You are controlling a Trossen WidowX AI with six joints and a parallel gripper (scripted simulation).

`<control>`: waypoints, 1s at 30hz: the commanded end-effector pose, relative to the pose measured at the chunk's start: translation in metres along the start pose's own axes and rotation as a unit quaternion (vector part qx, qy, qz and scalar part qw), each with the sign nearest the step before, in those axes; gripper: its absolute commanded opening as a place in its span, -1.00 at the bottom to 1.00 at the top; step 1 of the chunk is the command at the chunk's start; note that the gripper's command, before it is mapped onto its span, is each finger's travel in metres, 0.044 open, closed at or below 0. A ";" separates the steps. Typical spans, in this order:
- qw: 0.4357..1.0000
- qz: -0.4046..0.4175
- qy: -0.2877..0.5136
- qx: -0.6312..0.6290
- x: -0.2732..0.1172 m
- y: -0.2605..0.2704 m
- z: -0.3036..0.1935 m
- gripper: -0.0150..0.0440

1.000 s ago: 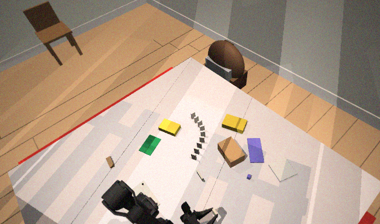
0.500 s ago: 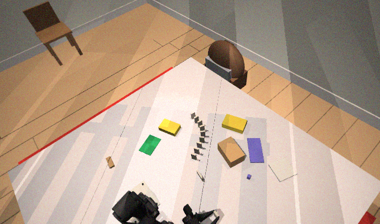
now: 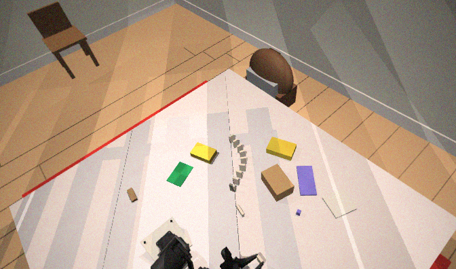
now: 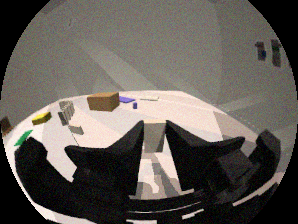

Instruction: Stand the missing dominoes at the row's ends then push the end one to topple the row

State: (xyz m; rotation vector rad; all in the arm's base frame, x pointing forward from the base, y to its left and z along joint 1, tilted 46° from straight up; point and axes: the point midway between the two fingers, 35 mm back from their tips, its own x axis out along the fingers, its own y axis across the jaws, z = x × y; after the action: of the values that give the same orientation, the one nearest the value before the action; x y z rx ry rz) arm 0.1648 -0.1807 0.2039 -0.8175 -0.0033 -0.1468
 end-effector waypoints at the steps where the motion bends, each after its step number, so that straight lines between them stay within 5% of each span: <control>1: 1.000 0.002 -0.001 0.005 0.000 0.003 -0.008 -0.13; 23: 1.000 0.002 0.000 0.006 -0.001 0.008 -0.023 -0.13; 30: 1.000 0.002 0.000 0.006 -0.001 0.008 -0.023 0.49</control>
State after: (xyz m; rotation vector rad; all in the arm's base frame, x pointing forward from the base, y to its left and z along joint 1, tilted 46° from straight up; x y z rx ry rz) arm 0.1640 -0.1931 0.1832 -0.8101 -0.0021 -0.1474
